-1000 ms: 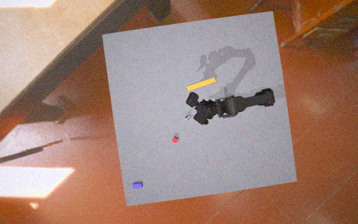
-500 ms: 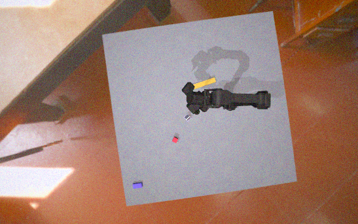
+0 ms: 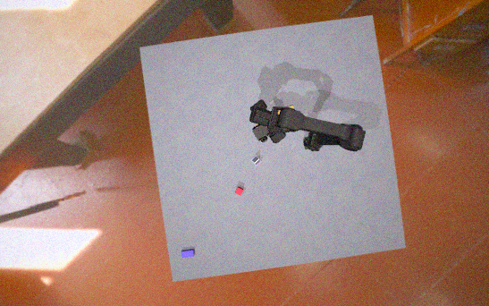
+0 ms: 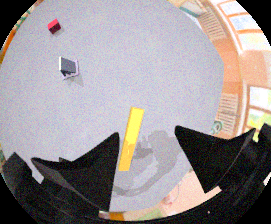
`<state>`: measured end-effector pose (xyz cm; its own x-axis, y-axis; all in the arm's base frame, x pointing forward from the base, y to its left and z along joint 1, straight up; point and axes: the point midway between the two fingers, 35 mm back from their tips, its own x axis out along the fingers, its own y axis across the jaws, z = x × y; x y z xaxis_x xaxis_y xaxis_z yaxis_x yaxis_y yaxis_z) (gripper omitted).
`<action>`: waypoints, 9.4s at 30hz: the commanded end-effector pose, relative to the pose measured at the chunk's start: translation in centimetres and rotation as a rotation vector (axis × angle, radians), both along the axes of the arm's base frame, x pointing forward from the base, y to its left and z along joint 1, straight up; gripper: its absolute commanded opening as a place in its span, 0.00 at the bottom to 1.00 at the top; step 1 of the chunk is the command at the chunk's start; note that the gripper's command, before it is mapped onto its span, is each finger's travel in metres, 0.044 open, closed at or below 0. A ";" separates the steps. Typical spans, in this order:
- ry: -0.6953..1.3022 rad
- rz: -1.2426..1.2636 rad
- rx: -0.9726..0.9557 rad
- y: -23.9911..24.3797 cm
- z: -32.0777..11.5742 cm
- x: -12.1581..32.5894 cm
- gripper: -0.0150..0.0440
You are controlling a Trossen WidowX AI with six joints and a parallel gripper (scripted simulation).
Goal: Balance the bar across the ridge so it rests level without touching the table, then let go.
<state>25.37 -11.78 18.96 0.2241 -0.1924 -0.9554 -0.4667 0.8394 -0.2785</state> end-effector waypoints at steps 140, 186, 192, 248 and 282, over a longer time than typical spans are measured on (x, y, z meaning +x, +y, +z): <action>0.133 -0.584 0.250 -1.7 -3.5 -1.1 0.25; 0.031 -1.341 0.342 12.6 -3.1 6.8 0.25; 0.015 -1.455 0.354 14.8 -3.2 7.0 0.25; 0.012 -1.482 0.356 15.1 -7.6 6.8 0.25; 0.012 -1.482 0.356 15.1 -7.9 6.8 0.25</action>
<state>32.18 3.32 11.10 0.0327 0.0004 -0.9995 0.8260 0.5630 0.0272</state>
